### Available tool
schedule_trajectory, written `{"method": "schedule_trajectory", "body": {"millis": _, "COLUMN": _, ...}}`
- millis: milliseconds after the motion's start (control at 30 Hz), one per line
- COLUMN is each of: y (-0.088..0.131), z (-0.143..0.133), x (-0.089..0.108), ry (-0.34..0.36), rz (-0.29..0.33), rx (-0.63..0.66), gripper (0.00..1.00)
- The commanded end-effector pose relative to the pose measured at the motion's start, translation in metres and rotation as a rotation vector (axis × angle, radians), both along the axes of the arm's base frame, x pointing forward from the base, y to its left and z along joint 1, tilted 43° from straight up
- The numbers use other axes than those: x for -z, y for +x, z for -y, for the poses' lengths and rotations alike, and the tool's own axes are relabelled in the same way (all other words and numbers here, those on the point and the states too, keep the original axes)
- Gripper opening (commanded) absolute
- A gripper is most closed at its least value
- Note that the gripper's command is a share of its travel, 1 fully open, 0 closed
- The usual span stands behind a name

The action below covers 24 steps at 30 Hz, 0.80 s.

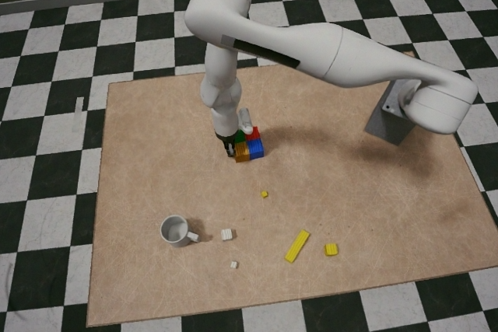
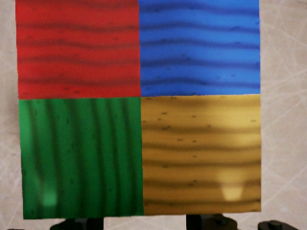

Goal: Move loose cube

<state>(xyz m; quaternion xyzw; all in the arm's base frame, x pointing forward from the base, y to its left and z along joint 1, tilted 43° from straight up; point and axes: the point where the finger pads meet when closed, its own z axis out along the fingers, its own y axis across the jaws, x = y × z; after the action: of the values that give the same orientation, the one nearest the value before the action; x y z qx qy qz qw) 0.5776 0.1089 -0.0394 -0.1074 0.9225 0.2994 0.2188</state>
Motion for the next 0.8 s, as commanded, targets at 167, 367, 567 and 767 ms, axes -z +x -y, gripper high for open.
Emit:
{"method": "schedule_trajectory", "body": {"millis": 167, "y": -0.0001, "z": 0.0011, "x": 0.0, "ry": -0.001, "rz": 0.0, "rx": 0.001, "gripper": 0.52}}
{"method": "schedule_trajectory", "body": {"millis": 367, "y": 0.0018, "z": 0.0009, "x": -0.001, "ry": -0.001, "rz": 0.0, "rx": 0.001, "gripper": 0.52}}
{"method": "schedule_trajectory", "body": {"millis": 567, "y": 0.0069, "z": 0.0005, "x": -0.0037, "ry": -0.001, "rz": 0.0, "rx": 0.001, "gripper": 0.52}}
{"method": "schedule_trajectory", "body": {"millis": 767, "y": 0.0086, "z": 0.0004, "x": -0.0046, "ry": -0.001, "rz": 0.0, "rx": 0.001, "gripper": 0.52}}
